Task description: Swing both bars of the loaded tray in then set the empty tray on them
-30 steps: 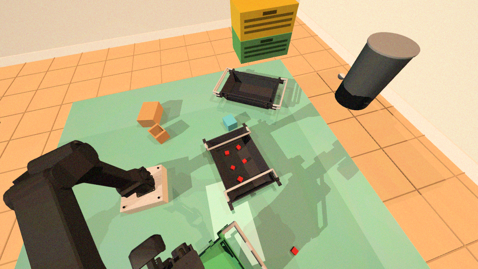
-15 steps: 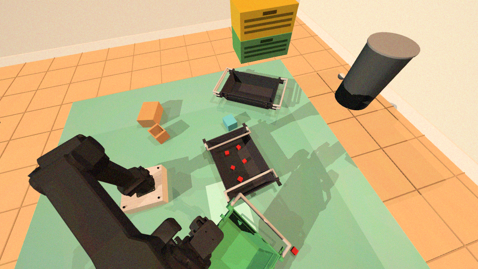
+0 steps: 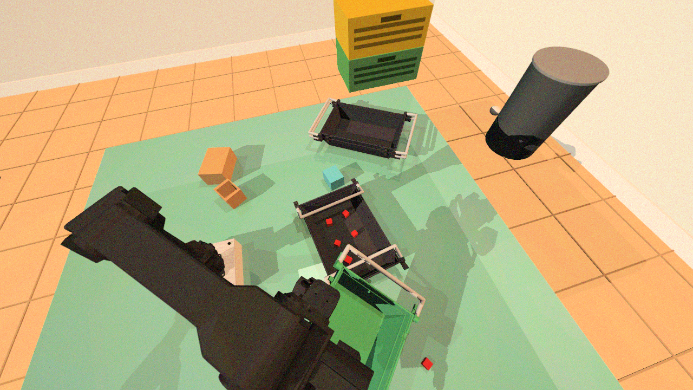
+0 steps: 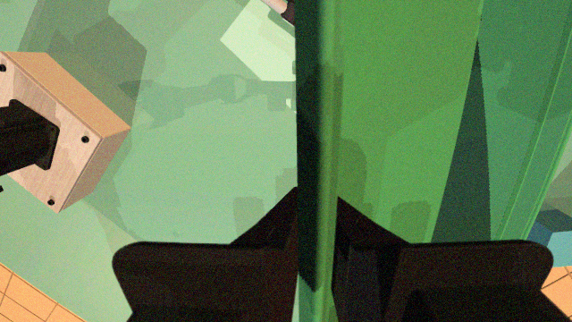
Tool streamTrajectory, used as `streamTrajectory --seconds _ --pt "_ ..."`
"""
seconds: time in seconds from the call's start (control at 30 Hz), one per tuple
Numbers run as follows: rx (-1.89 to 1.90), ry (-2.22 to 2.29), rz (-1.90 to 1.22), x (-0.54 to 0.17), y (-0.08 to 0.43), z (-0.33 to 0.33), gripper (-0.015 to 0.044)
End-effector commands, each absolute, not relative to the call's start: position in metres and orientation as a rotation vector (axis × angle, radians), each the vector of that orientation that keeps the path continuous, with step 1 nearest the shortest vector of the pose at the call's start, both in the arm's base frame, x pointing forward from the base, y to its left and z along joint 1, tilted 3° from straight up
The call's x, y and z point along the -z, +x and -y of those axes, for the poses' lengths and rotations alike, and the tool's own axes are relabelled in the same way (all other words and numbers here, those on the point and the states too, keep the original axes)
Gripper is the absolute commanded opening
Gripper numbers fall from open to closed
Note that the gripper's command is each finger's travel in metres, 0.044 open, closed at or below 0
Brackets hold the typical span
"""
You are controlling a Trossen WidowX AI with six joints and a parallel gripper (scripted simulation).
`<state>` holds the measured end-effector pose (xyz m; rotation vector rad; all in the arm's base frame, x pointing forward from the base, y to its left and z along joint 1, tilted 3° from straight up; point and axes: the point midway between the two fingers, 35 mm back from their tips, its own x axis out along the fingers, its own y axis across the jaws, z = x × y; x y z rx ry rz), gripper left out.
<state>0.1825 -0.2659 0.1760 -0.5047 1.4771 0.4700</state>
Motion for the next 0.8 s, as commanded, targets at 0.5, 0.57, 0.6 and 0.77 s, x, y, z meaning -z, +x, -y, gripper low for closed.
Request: streamTrajectory --seconds 0.5,0.57,0.6,0.77 --pt "-0.656 -0.736 -1.415 -0.183 0.236 0.218 0.0" --pt "-0.676 -0.758 -1.408 -0.184 0.241 0.212 0.0" --pt "-0.687 -0.769 -1.404 -0.184 0.243 0.209 0.0" --pt "-0.738 -0.823 -1.384 -0.184 0.255 0.194 0.0"
